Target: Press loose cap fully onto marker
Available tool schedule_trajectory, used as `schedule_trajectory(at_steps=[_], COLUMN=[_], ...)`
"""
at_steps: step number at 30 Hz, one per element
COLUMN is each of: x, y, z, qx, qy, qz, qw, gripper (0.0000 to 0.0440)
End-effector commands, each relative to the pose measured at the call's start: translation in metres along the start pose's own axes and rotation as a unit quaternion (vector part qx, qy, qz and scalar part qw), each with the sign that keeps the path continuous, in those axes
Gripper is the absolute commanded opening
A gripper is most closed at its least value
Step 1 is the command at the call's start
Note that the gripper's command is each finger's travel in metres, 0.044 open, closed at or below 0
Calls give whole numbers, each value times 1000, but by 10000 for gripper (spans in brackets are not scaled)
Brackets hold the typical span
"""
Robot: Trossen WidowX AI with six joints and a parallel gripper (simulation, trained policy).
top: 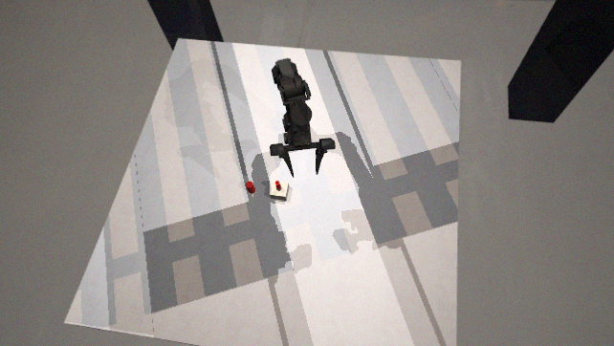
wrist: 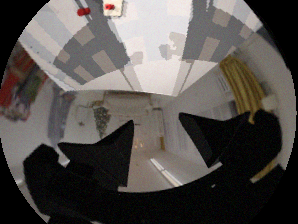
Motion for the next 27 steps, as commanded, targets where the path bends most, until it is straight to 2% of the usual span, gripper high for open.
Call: schedule_trajectory(at_steps=[1,27], x=[-6,-47], y=[4,43], z=[0,13], qx=[0,-13], qy=[-12,-111], qz=[6,46], qw=[1000,993], gripper=[333,332])
Point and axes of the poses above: the point midway between the two fingers, 35 mm back from their tips, its own z axis out along the fingers, its own y axis across the jaws, x = y × z, the point moved 3 cm from there along -z, back along the fingers, and after that the axes turned 4 degrees about -z, right-handed, at the moved point
